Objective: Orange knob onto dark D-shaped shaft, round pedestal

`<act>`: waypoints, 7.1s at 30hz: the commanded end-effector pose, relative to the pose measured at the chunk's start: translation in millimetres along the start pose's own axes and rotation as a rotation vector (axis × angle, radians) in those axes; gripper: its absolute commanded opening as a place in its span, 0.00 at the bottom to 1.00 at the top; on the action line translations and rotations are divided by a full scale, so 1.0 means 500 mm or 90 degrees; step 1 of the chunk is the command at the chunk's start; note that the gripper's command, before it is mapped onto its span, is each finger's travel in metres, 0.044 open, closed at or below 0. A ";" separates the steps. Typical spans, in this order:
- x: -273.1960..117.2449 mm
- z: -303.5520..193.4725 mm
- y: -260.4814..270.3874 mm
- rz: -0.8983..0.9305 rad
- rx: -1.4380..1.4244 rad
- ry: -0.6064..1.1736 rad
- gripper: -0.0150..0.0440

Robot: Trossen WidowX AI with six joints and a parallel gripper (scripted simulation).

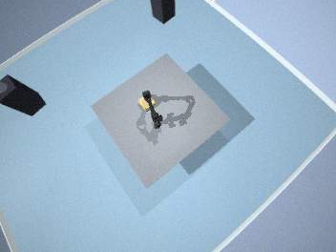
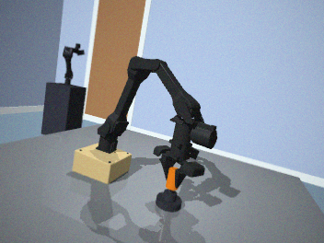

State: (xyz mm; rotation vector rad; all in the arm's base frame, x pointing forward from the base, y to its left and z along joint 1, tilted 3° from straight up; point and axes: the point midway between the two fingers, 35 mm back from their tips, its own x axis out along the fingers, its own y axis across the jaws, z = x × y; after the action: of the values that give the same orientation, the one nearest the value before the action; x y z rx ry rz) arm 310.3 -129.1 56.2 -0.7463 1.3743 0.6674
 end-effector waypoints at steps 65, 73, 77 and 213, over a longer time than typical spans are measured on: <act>-0.010 0.003 -0.004 -0.002 -0.270 -0.001 0.25; -0.002 0.002 -0.003 -0.002 -0.270 -0.001 0.25; -0.001 0.001 -0.001 -0.002 -0.270 -0.001 0.25; -0.009 -0.002 -0.001 -0.002 -0.725 0.000 0.25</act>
State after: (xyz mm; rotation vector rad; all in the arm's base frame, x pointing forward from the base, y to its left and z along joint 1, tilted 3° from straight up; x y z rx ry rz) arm 308.7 -129.5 56.7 -1.5729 0.9364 1.4361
